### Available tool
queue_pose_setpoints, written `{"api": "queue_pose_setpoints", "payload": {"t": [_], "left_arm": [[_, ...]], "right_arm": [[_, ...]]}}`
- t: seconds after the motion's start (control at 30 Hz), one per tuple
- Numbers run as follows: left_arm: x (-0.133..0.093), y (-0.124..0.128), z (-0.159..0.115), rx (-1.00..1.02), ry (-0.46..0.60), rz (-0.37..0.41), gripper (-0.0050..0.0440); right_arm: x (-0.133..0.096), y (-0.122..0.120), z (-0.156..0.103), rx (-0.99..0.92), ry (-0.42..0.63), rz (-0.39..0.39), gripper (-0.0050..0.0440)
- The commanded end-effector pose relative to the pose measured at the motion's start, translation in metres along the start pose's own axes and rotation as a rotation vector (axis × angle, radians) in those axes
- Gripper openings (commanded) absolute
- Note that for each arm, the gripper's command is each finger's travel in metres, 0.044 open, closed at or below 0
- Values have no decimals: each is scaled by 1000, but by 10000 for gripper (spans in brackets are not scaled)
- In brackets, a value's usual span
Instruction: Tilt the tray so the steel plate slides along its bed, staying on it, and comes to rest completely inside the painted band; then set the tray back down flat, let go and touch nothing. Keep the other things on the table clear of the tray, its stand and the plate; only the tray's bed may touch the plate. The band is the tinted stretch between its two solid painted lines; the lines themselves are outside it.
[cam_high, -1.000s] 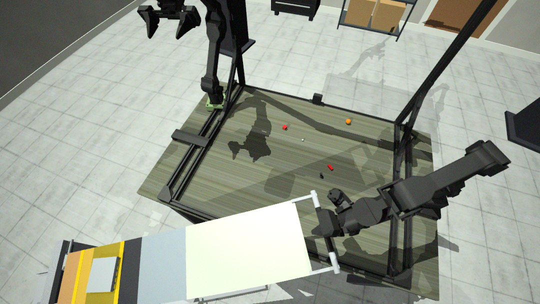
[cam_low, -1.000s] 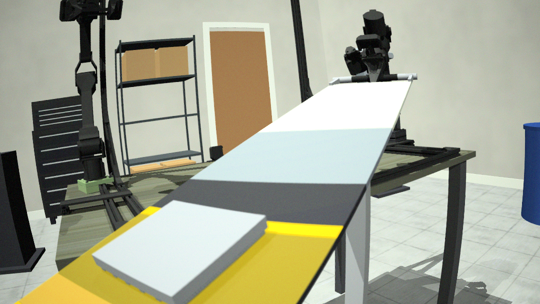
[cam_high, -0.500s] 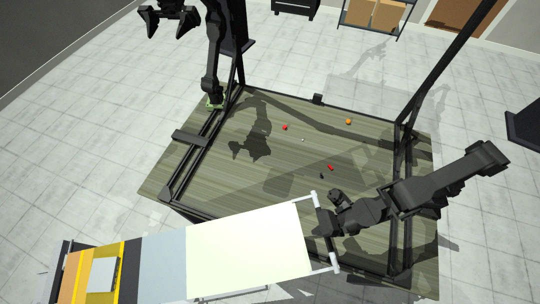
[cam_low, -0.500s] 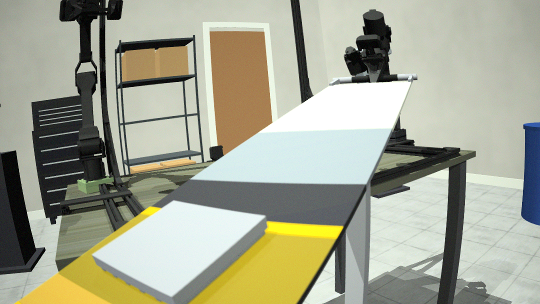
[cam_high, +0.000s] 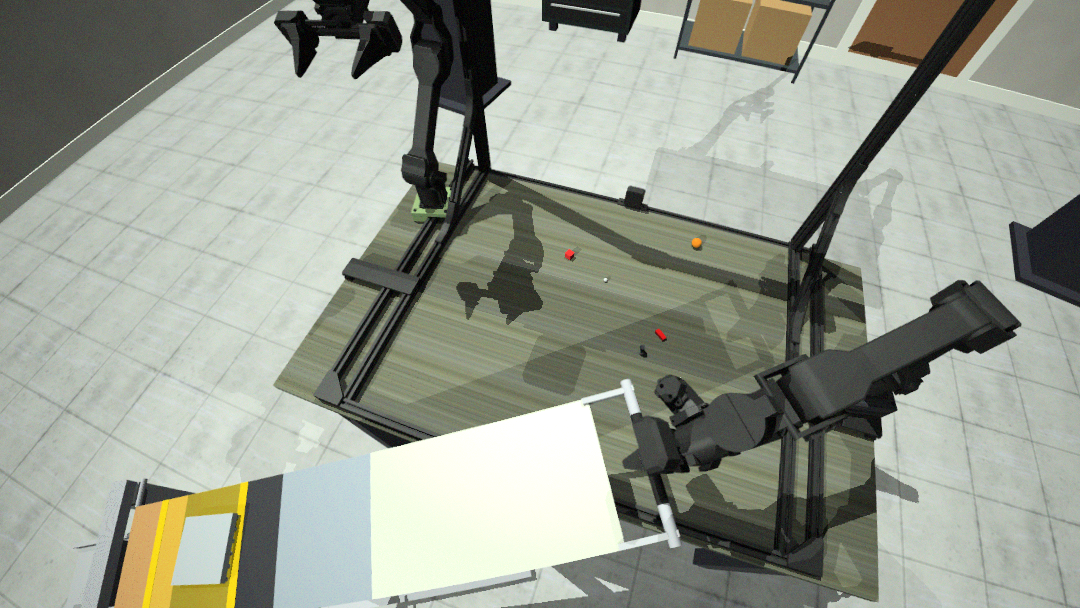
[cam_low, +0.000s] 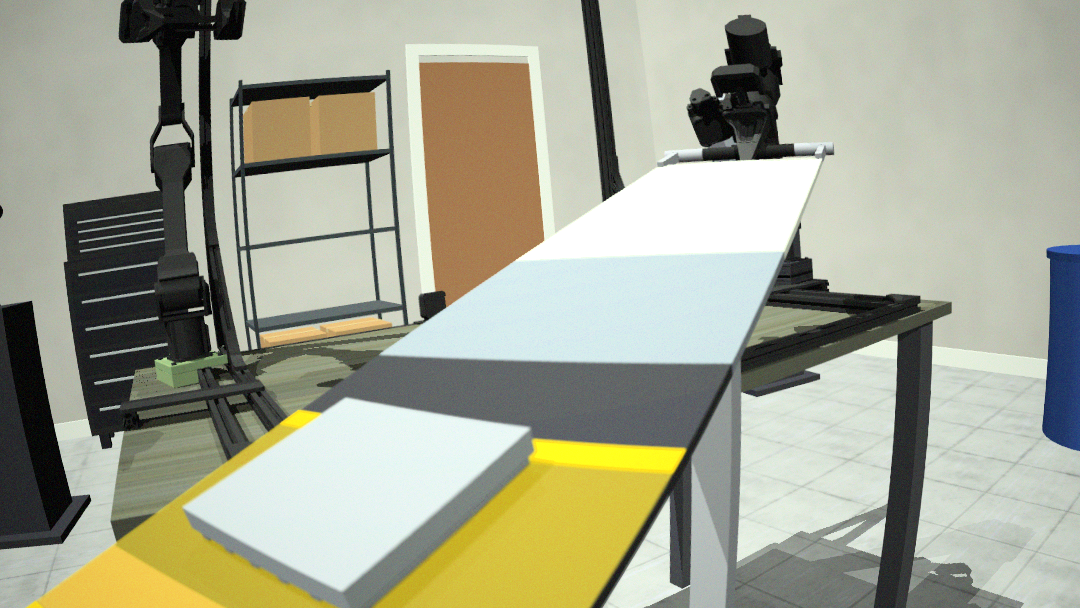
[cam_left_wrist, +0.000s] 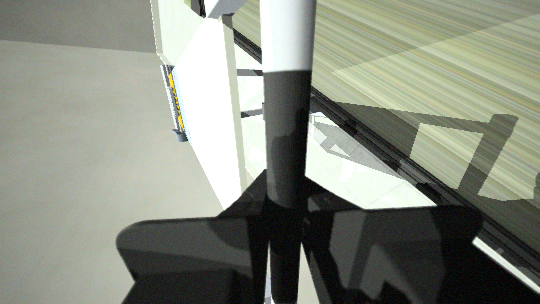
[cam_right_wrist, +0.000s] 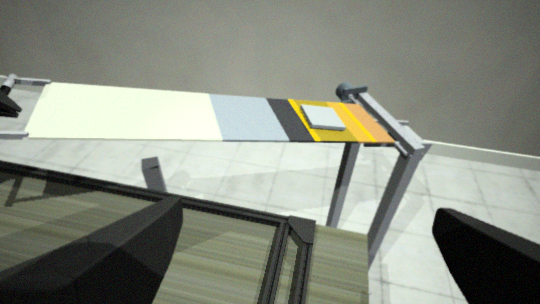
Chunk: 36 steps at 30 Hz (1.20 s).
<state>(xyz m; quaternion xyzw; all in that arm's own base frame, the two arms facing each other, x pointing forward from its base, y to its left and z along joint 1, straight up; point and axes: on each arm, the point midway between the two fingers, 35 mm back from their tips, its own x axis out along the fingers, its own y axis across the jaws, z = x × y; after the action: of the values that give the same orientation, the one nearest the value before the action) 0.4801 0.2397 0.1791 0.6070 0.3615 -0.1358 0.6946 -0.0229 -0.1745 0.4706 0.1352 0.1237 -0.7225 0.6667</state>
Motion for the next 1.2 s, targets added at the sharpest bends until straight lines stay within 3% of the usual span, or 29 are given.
{"api": "queue_pose_setpoints", "payload": {"t": [0.0,1.17], "left_arm": [[-12,18,0,0,2,44,0],[-19,32,0,0,2,86,0]], "right_arm": [[0,0,0,-2,0,2,440],[0,0,0,-2,0,2,440]]}}
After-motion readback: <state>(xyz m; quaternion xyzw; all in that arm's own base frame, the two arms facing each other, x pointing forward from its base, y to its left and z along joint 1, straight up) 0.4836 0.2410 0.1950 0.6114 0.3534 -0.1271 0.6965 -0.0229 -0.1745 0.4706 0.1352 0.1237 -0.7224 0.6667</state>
